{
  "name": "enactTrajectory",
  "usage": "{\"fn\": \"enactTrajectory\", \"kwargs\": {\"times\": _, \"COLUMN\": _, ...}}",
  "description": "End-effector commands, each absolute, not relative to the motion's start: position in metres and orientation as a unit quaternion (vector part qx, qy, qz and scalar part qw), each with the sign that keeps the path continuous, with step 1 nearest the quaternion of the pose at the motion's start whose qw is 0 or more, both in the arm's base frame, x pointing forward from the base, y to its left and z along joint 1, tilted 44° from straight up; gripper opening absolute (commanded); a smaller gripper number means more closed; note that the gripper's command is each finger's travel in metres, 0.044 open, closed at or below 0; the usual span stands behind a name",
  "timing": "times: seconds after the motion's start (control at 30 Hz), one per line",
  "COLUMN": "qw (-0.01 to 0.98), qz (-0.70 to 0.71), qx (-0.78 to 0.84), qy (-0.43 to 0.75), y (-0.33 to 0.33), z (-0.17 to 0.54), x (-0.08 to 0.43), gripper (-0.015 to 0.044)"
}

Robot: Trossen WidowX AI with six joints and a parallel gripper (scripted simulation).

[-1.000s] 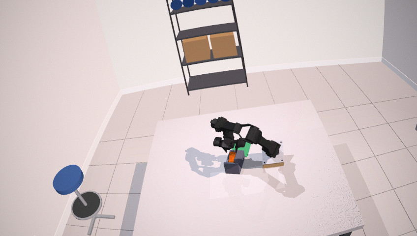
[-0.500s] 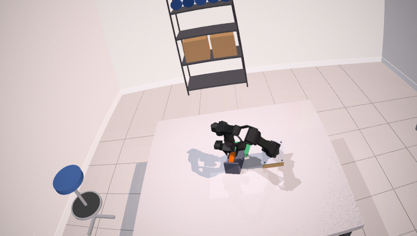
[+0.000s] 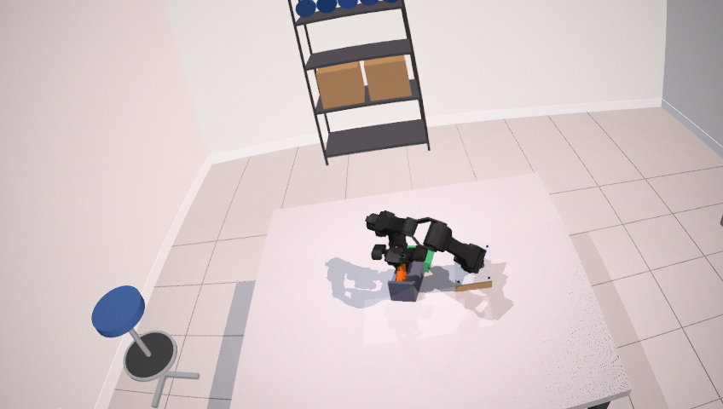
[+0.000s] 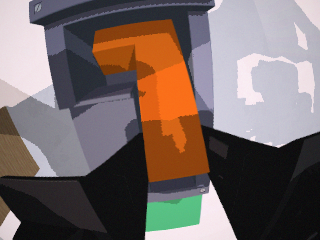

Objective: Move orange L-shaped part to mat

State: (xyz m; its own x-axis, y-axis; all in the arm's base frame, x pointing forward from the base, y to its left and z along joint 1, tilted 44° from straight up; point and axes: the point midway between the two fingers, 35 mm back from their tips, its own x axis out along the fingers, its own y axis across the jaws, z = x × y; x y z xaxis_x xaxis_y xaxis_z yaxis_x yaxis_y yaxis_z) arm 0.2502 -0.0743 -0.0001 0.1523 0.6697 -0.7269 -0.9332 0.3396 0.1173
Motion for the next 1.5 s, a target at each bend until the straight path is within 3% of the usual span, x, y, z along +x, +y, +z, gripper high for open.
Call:
{"fn": "enactTrajectory", "kwargs": {"times": 0.0, "qw": 0.736, "qz": 0.545, "qx": -0.185, "qy": 0.357, "y": -0.074, "z": 0.0, "x": 0.25, "gripper": 0.0095}}
{"fn": "enactTrajectory", "kwargs": {"times": 0.07, "qw": 0.736, "qz": 0.545, "qx": -0.185, "qy": 0.357, "y": -0.074, "z": 0.0, "x": 0.25, "gripper": 0.0082}}
{"fn": "enactTrajectory", "kwargs": {"times": 0.2, "qw": 0.736, "qz": 0.545, "qx": -0.185, "qy": 0.357, "y": -0.074, "z": 0.0, "x": 0.25, "gripper": 0.0}}
{"fn": "enactTrajectory", "kwargs": {"times": 1.47, "qw": 0.737, "qz": 0.544, "qx": -0.182, "qy": 0.358, "y": -0.109, "z": 0.037, "x": 0.242, "gripper": 0.0}}
